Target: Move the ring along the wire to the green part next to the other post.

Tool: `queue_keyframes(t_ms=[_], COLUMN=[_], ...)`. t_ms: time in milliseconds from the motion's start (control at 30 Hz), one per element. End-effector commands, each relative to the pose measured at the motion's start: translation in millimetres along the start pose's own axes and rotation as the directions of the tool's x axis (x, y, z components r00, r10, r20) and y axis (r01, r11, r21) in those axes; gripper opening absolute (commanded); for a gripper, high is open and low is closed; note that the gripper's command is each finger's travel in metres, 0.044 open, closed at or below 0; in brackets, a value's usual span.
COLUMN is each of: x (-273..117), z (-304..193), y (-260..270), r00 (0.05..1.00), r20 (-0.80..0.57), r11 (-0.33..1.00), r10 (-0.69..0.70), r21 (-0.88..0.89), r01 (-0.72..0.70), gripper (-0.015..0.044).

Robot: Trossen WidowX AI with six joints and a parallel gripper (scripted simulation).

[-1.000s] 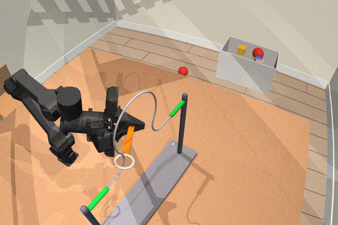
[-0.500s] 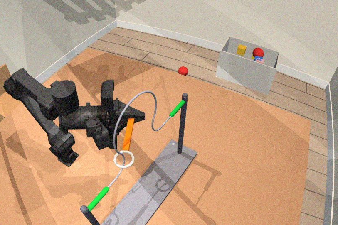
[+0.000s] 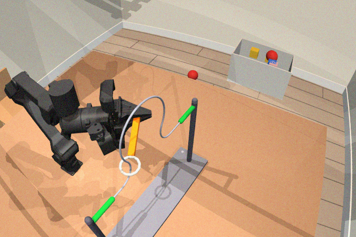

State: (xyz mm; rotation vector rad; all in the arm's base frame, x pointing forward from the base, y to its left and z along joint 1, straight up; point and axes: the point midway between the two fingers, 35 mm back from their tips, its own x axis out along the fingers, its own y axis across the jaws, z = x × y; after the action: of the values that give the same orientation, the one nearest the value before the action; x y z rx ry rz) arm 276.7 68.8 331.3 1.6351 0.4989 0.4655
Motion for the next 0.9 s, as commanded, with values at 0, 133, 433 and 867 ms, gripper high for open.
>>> queue_keyframes(t_ms=[0, 133, 433, 867], x=[-1.0, -1.9, -4.7, -8.2], z=[-1.1, -0.8, 0.9, 3.6], y=[10.8, 17.1, 30.9, 43.2], r00=[1.000, 0.999, 0.996, 0.993], r20=[-0.007, -0.009, -0.012, -0.012], r11=[0.999, 0.997, 0.989, 0.982], r10=[0.028, 0.048, 0.092, 0.114], r21=[0.025, 0.055, 0.117, 0.150], r01=[-0.028, -0.048, -0.090, -0.111], gripper=[-0.0150, -0.0150, -0.0150, -0.0150])
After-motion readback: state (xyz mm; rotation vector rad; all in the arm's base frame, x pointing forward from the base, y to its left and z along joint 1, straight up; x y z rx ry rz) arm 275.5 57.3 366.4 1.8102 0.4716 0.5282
